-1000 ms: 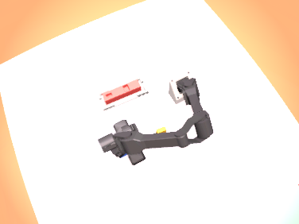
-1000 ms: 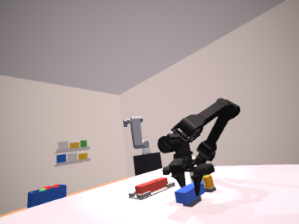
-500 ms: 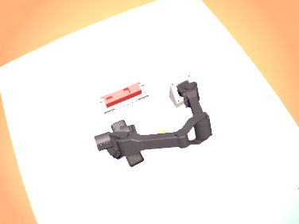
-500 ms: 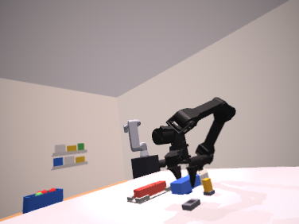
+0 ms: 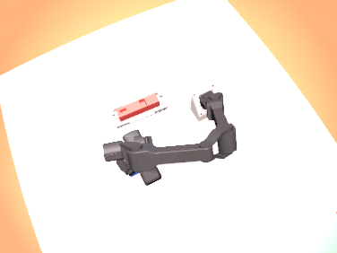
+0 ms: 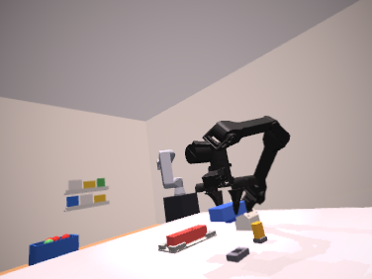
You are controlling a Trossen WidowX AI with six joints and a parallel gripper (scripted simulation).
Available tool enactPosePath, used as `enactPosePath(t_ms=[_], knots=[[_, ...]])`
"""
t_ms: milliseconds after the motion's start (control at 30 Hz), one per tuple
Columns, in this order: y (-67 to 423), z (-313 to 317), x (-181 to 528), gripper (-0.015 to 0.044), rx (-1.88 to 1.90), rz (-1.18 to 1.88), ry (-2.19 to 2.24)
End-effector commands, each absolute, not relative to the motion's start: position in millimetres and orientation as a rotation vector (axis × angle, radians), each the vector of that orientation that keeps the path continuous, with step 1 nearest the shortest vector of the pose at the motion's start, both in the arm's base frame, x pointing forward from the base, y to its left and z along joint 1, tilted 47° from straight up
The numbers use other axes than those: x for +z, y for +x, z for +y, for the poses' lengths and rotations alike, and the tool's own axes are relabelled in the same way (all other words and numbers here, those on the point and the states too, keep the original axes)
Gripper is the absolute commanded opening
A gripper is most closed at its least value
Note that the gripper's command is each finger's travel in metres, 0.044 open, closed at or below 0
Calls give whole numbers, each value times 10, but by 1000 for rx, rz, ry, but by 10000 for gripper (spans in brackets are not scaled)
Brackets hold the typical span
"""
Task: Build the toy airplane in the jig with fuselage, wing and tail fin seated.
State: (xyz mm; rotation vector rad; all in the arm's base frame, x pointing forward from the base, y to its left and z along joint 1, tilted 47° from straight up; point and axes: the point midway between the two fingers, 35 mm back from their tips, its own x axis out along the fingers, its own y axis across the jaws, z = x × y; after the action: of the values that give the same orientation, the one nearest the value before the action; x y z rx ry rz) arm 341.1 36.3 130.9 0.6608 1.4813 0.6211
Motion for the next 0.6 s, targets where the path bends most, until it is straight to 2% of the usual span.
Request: enactPosePath(t_ms=[0,300,567], knots=[[3407,262,1394,0,618,1477,660],[3365,98,1565,0,620,1475,665],[3361,-22,1419,0,664,1447,599]])
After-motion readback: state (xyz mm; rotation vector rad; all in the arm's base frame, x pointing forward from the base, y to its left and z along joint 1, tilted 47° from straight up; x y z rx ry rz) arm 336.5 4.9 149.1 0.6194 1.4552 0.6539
